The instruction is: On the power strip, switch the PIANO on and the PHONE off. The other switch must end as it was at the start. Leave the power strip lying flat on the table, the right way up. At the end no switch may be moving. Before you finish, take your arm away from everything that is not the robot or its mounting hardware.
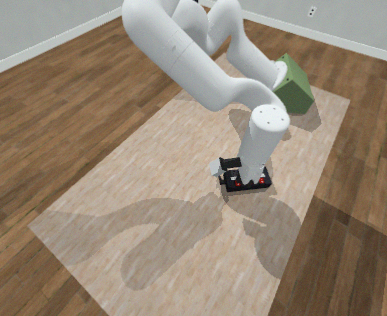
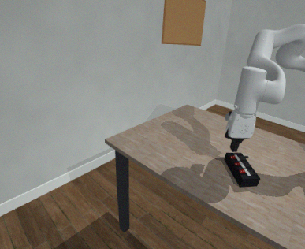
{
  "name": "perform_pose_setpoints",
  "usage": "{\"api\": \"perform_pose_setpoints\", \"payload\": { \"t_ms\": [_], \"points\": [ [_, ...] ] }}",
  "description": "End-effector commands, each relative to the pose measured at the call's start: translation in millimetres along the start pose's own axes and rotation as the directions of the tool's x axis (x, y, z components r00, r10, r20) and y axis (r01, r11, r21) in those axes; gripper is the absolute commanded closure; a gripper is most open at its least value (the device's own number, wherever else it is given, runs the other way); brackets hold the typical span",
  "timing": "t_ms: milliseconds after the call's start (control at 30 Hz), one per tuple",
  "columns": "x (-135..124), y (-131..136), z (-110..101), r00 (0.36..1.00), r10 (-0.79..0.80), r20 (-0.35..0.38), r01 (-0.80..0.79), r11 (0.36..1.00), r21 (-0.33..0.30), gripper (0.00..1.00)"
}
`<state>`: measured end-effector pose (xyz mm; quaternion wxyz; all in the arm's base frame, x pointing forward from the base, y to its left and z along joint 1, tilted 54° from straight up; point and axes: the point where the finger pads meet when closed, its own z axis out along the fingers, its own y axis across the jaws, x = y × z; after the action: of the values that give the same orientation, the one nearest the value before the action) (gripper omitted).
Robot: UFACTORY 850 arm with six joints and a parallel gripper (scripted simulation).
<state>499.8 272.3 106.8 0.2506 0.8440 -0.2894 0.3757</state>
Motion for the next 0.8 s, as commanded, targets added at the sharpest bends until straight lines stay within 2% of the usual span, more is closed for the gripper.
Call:
{"api": "perform_pose_setpoints", "payload": {
  "t_ms": [0, 533, 667, 733, 767],
  "points": [
    [0, -1, -1, 1.000, 0.001, 0.000, -0.001, 1.000, 0.001, 1.00],
    [0, 0, -2, 1.000, 0.001, 0.000, -0.001, 1.000, 0.001, 1.00],
    [-28, 10, -10, 1.000, 0.000, 0.001, 0.000, 1.000, 0.002, 1.00],
    [-28, 10, -10, 1.000, 0.000, 0.001, 0.000, 1.000, 0.002, 1.00],
    [-37, 13, -13, 1.000, 0.000, 0.000, 0.000, 1.000, 0.001, 1.00]
  ]
}}
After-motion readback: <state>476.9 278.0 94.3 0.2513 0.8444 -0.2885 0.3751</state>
